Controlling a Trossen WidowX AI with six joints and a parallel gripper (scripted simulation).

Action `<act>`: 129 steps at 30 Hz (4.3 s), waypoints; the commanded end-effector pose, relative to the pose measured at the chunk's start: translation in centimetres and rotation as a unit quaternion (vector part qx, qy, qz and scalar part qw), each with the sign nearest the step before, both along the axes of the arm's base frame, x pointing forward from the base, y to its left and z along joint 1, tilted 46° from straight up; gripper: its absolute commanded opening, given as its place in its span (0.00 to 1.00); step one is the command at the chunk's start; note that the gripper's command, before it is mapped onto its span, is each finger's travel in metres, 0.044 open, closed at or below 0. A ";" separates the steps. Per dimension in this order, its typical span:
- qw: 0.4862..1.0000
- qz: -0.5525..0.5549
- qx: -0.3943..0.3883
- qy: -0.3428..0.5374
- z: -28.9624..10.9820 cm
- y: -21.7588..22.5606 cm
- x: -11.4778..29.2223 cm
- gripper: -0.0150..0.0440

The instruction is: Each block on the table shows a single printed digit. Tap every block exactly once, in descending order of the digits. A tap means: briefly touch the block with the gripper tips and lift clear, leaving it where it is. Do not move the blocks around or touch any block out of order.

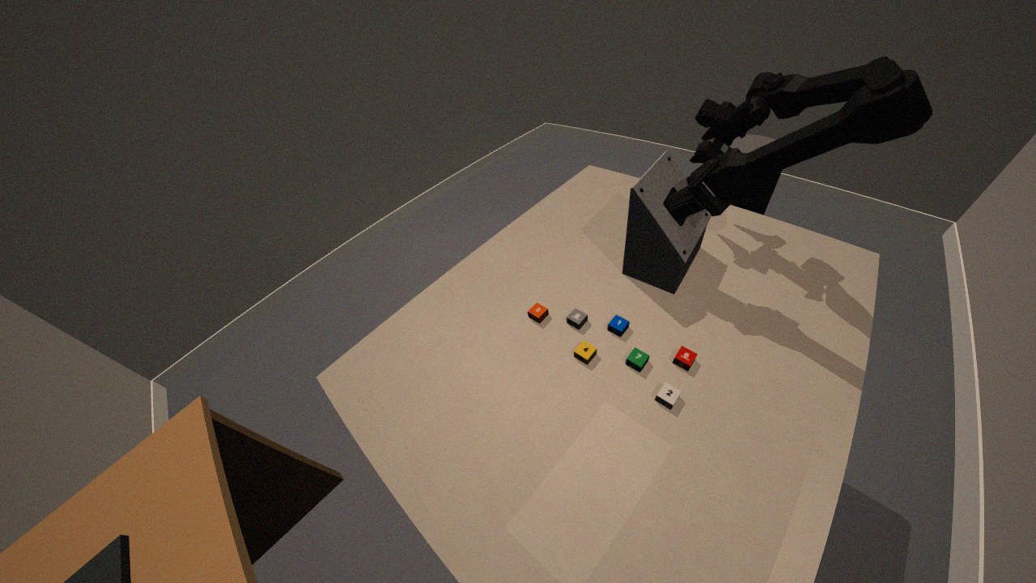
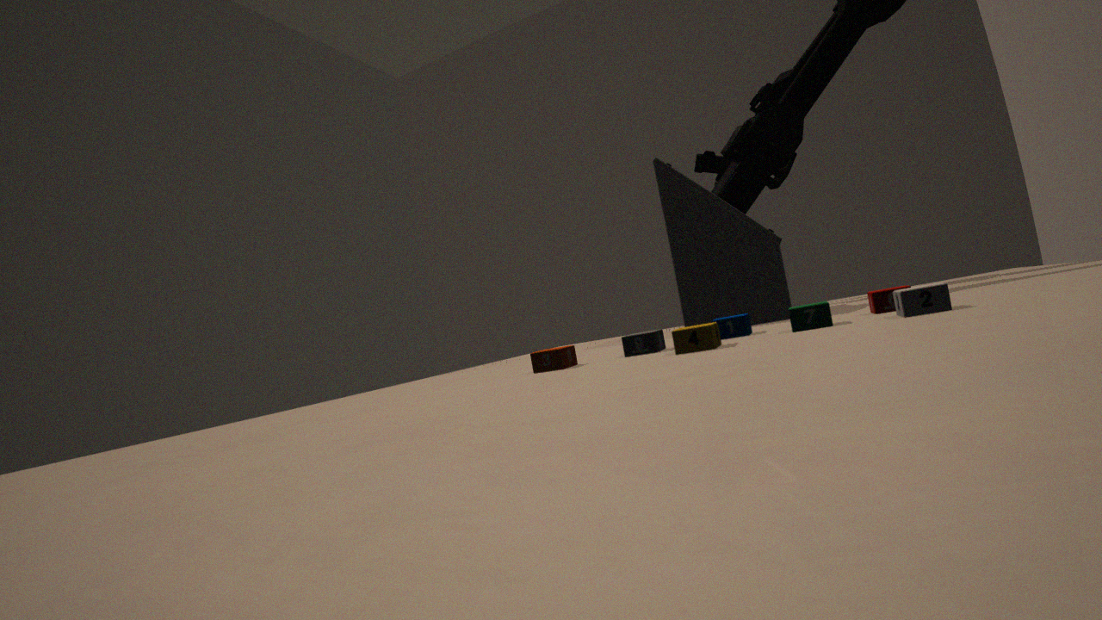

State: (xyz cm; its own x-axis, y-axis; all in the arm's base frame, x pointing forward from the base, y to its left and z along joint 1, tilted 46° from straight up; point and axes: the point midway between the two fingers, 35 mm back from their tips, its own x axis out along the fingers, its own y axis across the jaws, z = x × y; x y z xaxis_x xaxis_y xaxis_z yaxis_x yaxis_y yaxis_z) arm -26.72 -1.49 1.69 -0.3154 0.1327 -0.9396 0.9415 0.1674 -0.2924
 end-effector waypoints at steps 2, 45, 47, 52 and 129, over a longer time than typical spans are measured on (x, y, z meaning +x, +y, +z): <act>1.000 0.013 -0.005 -0.006 -0.1 -1.0 0.0 0.93; 0.737 0.471 0.238 -0.422 -11.9 -19.1 50.6 0.93; 0.723 0.476 0.272 -0.421 -12.6 -16.5 52.7 0.93; 0.706 0.479 0.315 -0.415 -13.4 -13.1 54.9 0.93; 0.705 0.476 0.320 -0.416 -1.2 -0.4 51.1 0.93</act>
State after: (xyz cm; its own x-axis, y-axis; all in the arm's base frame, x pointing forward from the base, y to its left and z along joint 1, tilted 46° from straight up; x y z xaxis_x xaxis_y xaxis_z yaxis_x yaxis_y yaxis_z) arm 24.34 -2.00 0.42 0.0756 0.7118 -0.6983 0.1083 0.6903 0.7154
